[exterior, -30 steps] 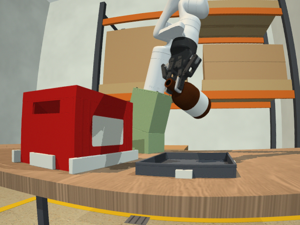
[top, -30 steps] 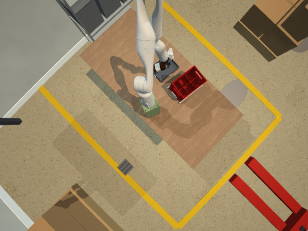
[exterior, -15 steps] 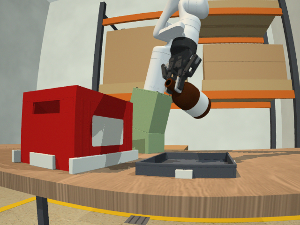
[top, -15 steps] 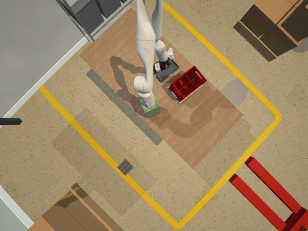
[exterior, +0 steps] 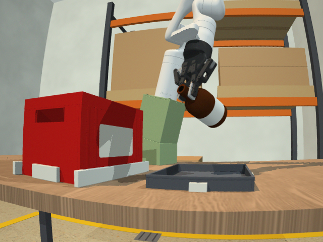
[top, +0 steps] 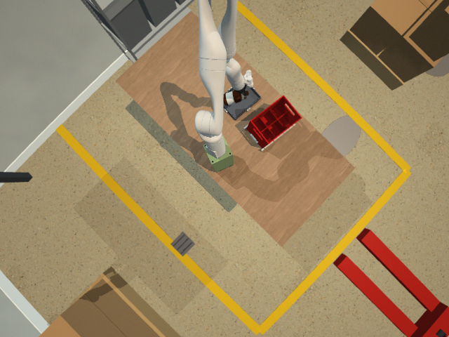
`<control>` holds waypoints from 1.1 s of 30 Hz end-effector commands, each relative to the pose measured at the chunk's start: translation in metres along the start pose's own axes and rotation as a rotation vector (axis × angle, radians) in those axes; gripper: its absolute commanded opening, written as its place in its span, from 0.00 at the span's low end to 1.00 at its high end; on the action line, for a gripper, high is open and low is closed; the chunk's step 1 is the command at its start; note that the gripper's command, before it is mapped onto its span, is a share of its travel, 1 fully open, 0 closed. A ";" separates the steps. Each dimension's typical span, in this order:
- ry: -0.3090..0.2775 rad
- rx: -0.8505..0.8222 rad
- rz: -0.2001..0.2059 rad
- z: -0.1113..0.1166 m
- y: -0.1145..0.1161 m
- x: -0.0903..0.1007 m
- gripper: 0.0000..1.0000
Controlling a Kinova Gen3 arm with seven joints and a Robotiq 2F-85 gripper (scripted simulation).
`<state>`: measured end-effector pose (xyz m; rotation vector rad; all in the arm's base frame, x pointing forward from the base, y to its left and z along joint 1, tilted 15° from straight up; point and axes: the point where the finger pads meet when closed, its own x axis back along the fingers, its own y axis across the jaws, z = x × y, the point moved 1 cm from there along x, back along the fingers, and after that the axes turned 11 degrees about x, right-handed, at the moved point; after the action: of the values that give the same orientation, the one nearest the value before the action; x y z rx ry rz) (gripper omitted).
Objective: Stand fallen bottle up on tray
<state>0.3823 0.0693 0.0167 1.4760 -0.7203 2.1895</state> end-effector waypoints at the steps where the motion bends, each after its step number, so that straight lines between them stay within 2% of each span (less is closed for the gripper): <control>1: 0.002 0.001 0.000 0.000 0.000 0.000 0.00; 17: 0.068 -0.003 -0.014 -0.002 -0.001 -0.001 0.00; 33: 0.158 0.000 -0.030 -0.002 -0.001 0.000 0.00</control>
<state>0.3826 0.0681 0.0173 1.2818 -0.6504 2.2454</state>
